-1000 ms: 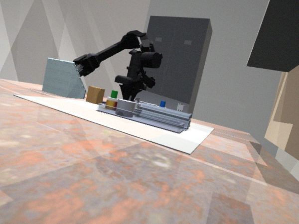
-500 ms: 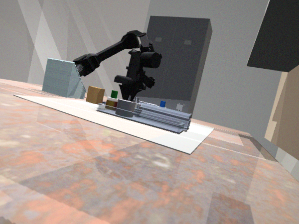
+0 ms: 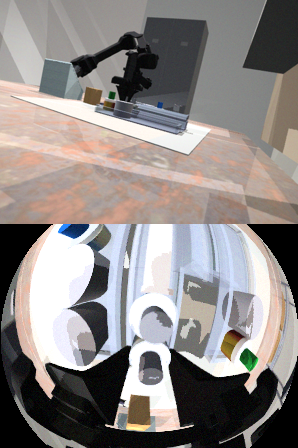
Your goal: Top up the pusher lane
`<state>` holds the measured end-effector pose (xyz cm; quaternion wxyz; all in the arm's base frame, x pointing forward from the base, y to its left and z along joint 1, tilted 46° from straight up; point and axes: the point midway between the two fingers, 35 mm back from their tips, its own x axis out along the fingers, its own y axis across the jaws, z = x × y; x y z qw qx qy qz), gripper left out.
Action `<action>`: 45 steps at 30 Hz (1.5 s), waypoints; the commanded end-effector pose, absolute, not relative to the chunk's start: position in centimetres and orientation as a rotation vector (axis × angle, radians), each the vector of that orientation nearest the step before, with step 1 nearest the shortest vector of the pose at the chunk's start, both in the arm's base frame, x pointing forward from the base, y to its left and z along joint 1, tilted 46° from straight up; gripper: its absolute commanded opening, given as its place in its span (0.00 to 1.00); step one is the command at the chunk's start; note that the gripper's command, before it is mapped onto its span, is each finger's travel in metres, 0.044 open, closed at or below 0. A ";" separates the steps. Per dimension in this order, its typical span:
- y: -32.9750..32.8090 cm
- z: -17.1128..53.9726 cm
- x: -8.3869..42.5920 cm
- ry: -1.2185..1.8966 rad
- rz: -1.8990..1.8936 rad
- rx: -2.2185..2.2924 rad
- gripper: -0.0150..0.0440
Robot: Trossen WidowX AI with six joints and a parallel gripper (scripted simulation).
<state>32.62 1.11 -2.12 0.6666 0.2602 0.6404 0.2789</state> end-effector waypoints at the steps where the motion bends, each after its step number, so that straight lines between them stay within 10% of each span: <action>1: 1.3 -2.0 32.7 1.432 0.641 0.588 0.25; 22: 1.1 -2.2 32.4 1.432 0.641 0.588 0.25; 32: 1.1 -2.2 32.5 1.432 0.641 0.588 0.70; 45: -0.4 -0.8 32.4 1.432 0.641 0.587 0.72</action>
